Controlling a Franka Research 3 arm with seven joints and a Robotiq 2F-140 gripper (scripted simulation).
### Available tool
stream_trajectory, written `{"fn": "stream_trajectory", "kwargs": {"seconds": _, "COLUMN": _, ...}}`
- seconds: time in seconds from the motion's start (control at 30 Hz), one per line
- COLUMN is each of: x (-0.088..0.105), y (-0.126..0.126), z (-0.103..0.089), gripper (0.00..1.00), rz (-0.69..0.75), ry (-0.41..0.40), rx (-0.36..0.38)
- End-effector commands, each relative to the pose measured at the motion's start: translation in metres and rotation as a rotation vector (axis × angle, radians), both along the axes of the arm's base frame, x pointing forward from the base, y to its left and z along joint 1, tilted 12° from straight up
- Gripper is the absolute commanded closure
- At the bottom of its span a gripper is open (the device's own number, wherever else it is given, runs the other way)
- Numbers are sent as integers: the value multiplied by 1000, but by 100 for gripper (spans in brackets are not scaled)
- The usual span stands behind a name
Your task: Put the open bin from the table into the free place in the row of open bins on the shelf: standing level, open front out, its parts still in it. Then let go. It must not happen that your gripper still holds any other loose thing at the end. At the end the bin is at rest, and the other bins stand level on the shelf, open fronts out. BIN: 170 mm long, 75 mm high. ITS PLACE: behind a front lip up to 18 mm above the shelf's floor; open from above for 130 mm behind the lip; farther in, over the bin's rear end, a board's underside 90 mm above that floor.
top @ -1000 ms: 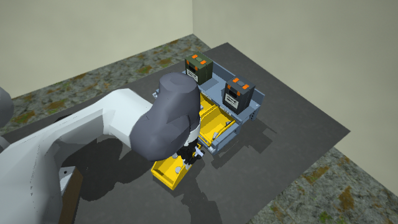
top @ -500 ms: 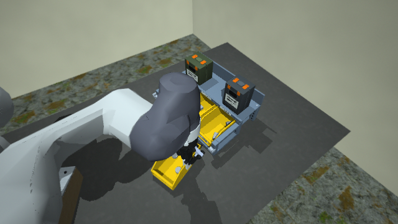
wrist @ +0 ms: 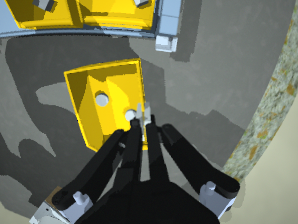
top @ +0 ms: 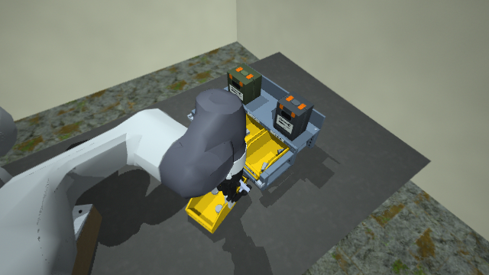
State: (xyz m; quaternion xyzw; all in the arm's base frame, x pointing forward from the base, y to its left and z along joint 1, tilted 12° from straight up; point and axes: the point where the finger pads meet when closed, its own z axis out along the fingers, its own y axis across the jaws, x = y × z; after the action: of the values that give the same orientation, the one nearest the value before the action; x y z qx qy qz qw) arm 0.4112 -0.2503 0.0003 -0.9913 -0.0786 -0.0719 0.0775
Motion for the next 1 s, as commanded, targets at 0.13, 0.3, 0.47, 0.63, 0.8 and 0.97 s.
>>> {"fn": "stream_trajectory", "kwargs": {"seconds": 0.13, "x": 0, "y": -1, "z": 4, "gripper": 100, "rz": -3, "ry": -1, "rx": 0}}
{"fn": "stream_trajectory", "kwargs": {"seconds": 0.3, "x": 0, "y": -1, "z": 7, "gripper": 100, "rz": -3, "ry": -1, "rx": 0}}
{"fn": "stream_trajectory", "kwargs": {"seconds": 0.47, "x": -1, "y": -2, "z": 13, "gripper": 100, "rz": -3, "ry": -1, "rx": 0}}
{"fn": "stream_trajectory", "kwargs": {"seconds": 0.63, "x": -2, "y": -3, "z": 19, "gripper": 100, "rz": -3, "ry": -1, "rx": 0}}
{"fn": "stream_trajectory", "kwargs": {"seconds": 0.8, "x": -2, "y": -4, "z": 24, "gripper": 100, "rz": -3, "ry": -1, "rx": 0}}
{"fn": "stream_trajectory", "kwargs": {"seconds": 0.97, "x": -3, "y": -4, "z": 27, "gripper": 100, "rz": -3, "ry": -1, "rx": 0}}
